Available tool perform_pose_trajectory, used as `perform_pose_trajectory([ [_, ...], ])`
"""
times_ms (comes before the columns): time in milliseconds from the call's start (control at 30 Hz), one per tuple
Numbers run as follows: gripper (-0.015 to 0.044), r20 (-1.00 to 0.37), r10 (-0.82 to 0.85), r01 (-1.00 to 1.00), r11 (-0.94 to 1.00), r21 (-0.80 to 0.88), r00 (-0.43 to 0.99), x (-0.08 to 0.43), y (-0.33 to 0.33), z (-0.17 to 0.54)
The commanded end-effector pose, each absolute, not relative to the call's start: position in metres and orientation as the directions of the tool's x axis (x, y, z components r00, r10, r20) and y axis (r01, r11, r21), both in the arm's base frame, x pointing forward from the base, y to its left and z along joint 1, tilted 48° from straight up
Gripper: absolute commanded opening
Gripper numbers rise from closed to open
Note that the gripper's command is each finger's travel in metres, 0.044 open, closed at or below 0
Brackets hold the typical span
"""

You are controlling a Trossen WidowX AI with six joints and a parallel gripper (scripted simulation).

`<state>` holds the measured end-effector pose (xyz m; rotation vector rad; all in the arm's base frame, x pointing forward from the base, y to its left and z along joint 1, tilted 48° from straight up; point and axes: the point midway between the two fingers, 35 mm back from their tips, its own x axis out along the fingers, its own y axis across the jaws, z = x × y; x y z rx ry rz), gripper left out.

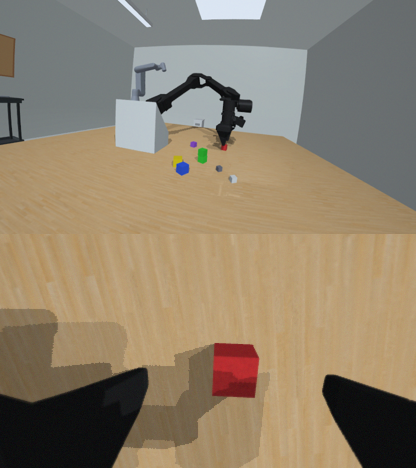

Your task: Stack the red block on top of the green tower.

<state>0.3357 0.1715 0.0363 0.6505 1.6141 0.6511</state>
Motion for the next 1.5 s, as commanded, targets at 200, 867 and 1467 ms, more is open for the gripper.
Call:
perform_pose_trajectory([
  [200, 0.044, -0.673, 0.727, 0.065, 0.684, 0.727, -0.133, 0.331, 0.183, 0.025],
  [867, 0.0414, -0.672, 0.728, 0.065, 0.683, 0.727, -0.134, 0.329, 0.189, 0.019],
  [1467, 0.0059, -0.672, 0.728, 0.065, 0.683, 0.727, -0.134, 0.329, 0.189, 0.019],
])
